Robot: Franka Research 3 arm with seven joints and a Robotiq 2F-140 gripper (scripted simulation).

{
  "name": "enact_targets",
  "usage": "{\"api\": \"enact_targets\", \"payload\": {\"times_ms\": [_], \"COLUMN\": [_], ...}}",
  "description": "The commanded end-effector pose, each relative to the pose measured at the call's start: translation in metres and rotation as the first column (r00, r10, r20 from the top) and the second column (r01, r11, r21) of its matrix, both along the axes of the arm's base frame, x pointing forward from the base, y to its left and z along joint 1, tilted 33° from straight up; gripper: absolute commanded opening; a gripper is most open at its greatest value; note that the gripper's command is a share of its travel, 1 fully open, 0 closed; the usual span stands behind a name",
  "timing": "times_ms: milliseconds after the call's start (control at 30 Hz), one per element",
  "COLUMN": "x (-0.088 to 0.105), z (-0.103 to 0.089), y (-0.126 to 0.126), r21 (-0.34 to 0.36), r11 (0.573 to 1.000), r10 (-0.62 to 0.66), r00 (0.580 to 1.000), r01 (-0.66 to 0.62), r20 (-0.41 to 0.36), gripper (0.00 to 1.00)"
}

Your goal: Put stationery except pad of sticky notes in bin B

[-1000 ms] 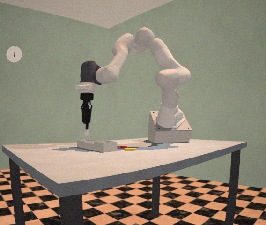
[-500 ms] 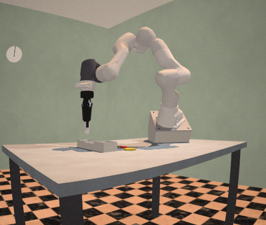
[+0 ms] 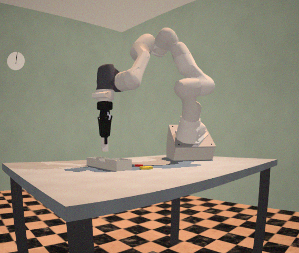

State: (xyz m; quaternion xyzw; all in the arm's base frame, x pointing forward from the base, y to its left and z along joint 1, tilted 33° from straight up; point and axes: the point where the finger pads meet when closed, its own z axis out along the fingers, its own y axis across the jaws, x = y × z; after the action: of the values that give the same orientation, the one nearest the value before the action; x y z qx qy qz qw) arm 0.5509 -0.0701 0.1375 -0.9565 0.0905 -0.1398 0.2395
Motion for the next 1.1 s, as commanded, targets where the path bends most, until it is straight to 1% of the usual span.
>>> {"api": "enact_targets", "payload": {"times_ms": [0,100,300,467,533,1033,1067], "x": [0.001,0.0,0.0,0.004,0.004,0.017,0.017], "z": [0.006,0.012,0.012,0.001,0.001,-0.033,-0.033], "y": [0.007,0.019,0.019,0.025,0.025,0.042,0.042], "r21": [0.015,0.015,0.015,0.015,0.015,0.015,0.015], "r11": [0.999,0.999,0.999,0.999,0.999,0.999,0.999], "r10": [-0.042,-0.042,-0.042,-0.042,-0.042,-0.042,-0.042], "r00": [0.999,0.999,0.999,0.999,0.999,0.999,0.999], "r01": [0.042,0.042,0.042,0.042,0.042,0.042,0.042], "r20": [-0.009,-0.009,-0.009,-0.009,-0.009,-0.009,-0.009], "gripper": [0.05,0.05,0.05,0.05,0.05,0.05,0.05]}}
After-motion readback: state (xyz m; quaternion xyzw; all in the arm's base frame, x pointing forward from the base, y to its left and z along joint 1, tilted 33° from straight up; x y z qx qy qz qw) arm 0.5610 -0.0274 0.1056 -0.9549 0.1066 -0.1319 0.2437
